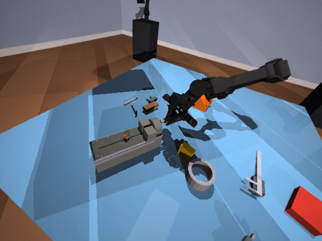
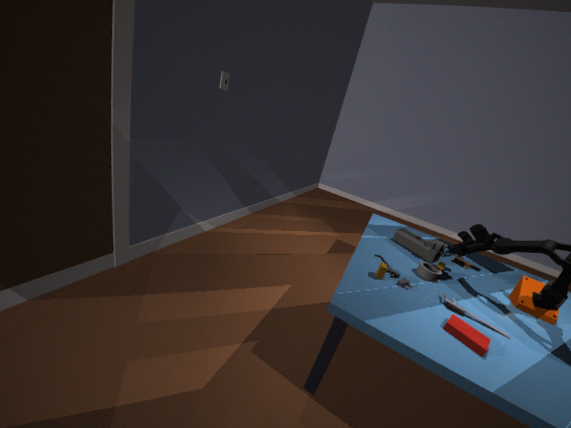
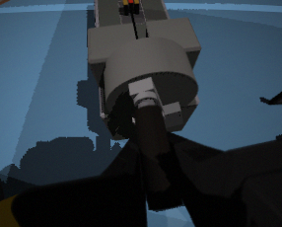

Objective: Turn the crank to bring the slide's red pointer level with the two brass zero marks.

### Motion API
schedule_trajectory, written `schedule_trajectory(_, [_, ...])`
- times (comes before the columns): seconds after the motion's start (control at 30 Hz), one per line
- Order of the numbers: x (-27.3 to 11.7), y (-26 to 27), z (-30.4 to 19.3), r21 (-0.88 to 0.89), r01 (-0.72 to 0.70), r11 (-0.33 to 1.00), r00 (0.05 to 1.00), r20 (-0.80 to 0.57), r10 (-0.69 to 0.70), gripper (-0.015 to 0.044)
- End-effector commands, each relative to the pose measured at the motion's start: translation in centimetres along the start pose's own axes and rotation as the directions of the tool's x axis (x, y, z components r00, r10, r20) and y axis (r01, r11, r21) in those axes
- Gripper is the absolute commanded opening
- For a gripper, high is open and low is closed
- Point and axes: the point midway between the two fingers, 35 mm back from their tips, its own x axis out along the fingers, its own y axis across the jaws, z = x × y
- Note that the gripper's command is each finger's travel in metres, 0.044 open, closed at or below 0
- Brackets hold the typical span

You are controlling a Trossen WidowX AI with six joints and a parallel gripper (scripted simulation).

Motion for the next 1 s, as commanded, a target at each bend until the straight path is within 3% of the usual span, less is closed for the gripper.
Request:
schedule_trajectory(0.0, [-0.22,-0.90,0.15,0.014,0.020,1.000,1.000,0.009,-0.021,0.0000])
schedule_trajectory(0.97, [-0.13,-1.52,0.07,0.014,0.021,1.000,1.000,0.009,-0.021,0.0000])
